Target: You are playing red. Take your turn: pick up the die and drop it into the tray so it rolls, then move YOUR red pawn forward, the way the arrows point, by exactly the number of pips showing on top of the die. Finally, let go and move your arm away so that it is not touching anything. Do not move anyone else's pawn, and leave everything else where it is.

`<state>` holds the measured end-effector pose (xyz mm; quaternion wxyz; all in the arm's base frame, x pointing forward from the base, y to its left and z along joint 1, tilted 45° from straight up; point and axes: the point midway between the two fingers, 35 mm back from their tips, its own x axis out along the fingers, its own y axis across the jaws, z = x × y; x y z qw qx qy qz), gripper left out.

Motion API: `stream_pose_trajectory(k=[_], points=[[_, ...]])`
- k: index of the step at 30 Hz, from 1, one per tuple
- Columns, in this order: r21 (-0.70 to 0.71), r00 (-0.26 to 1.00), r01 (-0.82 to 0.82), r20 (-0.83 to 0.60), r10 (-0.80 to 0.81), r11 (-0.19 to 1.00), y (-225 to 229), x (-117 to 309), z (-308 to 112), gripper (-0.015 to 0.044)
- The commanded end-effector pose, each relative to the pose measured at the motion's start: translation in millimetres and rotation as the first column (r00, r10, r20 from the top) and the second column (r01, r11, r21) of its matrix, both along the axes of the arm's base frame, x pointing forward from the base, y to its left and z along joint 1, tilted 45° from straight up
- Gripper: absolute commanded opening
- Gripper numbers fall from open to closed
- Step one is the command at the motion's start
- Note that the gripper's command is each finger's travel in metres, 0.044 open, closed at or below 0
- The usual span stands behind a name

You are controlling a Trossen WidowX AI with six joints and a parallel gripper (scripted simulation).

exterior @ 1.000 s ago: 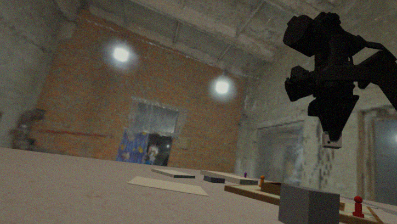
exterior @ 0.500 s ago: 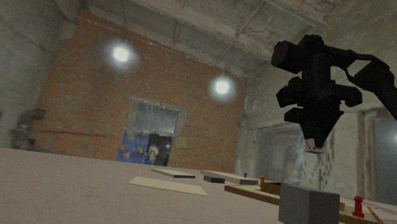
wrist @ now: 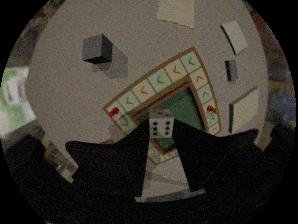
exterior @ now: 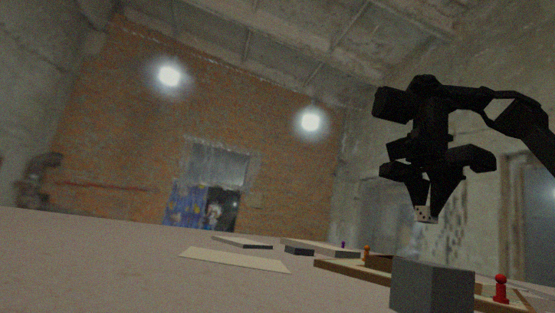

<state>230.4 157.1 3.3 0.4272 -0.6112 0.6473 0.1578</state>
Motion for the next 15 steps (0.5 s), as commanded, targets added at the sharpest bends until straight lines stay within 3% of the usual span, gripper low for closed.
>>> stream_pose_trajectory(k=[1, 15], points=[[-0.018, 0.994, -0.083, -0.068, 0.082, 0.996, -13.3, 7.1, 7.2, 0.0000], [-0.031, 0.899, -0.338, -0.305, 0.313, 0.941, -56.1, 28.2, 29.8, 0.0000]])
